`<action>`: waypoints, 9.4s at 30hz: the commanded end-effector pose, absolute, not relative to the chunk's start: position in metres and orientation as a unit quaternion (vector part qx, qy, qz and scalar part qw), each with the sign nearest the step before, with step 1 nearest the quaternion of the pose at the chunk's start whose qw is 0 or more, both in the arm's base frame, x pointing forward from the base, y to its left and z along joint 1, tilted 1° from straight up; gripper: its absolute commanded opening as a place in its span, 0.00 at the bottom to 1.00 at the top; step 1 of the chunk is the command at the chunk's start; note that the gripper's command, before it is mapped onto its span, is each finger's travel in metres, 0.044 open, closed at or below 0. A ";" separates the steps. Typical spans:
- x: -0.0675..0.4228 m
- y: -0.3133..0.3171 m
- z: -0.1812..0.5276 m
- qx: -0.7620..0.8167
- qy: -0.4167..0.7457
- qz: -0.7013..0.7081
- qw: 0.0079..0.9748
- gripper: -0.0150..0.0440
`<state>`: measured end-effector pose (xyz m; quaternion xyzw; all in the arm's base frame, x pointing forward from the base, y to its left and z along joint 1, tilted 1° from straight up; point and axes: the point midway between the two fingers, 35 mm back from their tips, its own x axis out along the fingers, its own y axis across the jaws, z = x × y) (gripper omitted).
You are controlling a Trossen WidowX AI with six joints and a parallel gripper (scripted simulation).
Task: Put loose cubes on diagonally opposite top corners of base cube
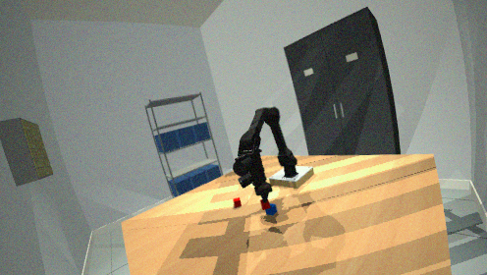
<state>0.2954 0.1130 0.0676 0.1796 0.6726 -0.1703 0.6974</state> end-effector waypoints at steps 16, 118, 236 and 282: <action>0.296 0.114 0.088 0.181 0.671 -0.169 0.699 0.60; 0.332 -0.083 0.020 -0.364 0.603 0.339 0.624 0.53; 0.264 0.128 0.116 0.151 0.679 -0.141 0.705 0.43; 0.262 0.133 0.060 0.169 0.675 -0.158 0.700 0.43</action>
